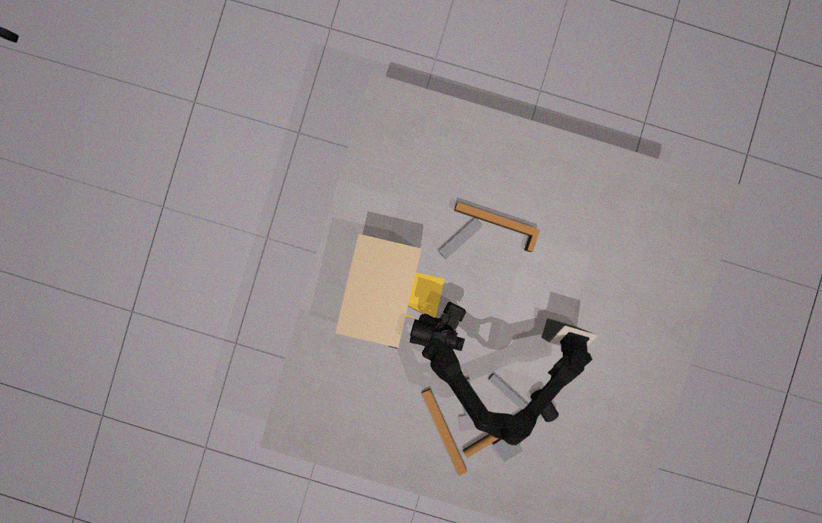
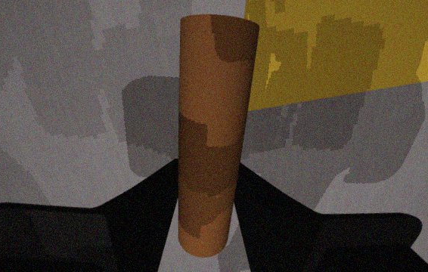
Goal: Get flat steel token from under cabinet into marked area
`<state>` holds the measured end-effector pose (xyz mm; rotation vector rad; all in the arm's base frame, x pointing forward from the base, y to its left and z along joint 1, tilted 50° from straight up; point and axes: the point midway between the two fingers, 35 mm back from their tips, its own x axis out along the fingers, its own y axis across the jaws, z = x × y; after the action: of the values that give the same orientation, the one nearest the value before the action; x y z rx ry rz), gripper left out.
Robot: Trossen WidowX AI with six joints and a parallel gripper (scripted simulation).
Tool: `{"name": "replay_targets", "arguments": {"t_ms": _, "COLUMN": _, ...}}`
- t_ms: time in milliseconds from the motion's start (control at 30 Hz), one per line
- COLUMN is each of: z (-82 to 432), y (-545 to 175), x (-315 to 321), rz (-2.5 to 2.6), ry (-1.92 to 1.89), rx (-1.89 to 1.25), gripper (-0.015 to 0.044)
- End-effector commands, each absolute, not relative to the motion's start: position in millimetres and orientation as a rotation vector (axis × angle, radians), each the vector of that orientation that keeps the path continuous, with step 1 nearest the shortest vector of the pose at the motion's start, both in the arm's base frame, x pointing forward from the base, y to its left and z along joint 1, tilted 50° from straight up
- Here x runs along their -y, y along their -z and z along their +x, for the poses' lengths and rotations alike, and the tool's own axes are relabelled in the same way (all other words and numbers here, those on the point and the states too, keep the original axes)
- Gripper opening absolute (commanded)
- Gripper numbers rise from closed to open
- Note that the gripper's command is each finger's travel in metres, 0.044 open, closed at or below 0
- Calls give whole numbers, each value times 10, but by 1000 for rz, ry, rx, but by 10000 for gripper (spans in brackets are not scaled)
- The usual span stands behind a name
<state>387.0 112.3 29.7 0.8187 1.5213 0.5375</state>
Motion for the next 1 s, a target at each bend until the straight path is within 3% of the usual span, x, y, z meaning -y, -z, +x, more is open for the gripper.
{"name": "replay_targets", "arguments": {"t_ms": 0, "z": 3938, "y": -293, "x": -1115, "rz": 816, "ry": -544, "rx": -1514, "gripper": 0}}
{"name": "replay_targets", "arguments": {"t_ms": 967, "z": 4172, "y": -264, "x": -1087, "rz": 815, "ry": -544, "rx": -1513, "gripper": 0}}
